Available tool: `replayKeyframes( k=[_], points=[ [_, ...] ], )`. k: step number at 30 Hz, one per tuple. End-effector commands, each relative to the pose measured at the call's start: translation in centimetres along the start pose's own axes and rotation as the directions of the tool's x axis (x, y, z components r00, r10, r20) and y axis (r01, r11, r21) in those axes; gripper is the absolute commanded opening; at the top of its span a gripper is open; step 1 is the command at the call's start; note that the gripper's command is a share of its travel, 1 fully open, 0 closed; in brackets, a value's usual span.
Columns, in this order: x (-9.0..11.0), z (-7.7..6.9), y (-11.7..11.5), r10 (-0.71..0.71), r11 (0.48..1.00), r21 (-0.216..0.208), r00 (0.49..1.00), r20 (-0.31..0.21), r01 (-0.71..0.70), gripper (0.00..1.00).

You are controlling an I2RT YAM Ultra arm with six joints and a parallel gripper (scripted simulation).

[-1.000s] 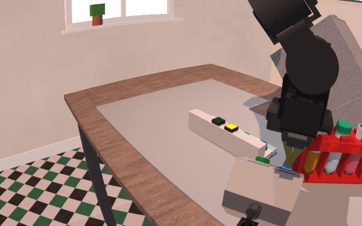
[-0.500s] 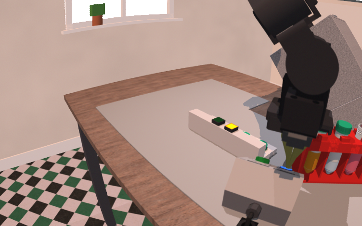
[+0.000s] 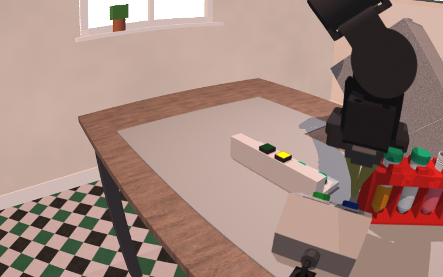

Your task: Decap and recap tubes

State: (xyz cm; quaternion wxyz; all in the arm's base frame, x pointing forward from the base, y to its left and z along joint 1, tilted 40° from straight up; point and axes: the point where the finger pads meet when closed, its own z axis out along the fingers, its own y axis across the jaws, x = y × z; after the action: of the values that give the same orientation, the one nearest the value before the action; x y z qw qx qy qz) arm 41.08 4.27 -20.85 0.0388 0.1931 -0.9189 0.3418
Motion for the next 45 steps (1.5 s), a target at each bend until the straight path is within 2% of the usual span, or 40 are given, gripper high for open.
replayKeyframes(
  k=[1, 3, 11, 12, 16, 24, 26, 37, 45],
  points=[
    [-0.6, -2.1, 0.3, -0.001, 1.000, 0.003, 1.000, 0.024, 0.001, 0.00],
    [-0.6, -2.5, 0.3, -0.001, 1.000, 0.003, 1.000, 0.024, 0.001, 0.00],
    [-0.6, -2.5, 0.3, -0.001, 1.000, 0.003, 1.000, 0.024, 0.001, 0.00],
    [-0.1, -2.4, -0.4, 0.082, 0.997, 0.002, 0.996, 0.024, -0.083, 1.00],
    [1.6, -1.9, -3.3, 0.374, 0.927, -0.005, 0.927, 0.023, -0.374, 1.00],
    [5.1, -1.1, -8.9, 0.374, 0.927, -0.003, 0.927, 0.022, -0.374, 1.00],
    [5.1, -1.1, -8.9, 0.374, 0.927, -0.003, 0.927, 0.022, -0.374, 1.00],
    [10.0, 0.0, -16.7, 0.374, 0.927, -0.002, 0.927, 0.021, -0.374, 1.00],
    [10.0, 0.0, -16.8, 0.374, 0.927, -0.002, 0.927, 0.021, -0.374, 1.00]
  ],
)
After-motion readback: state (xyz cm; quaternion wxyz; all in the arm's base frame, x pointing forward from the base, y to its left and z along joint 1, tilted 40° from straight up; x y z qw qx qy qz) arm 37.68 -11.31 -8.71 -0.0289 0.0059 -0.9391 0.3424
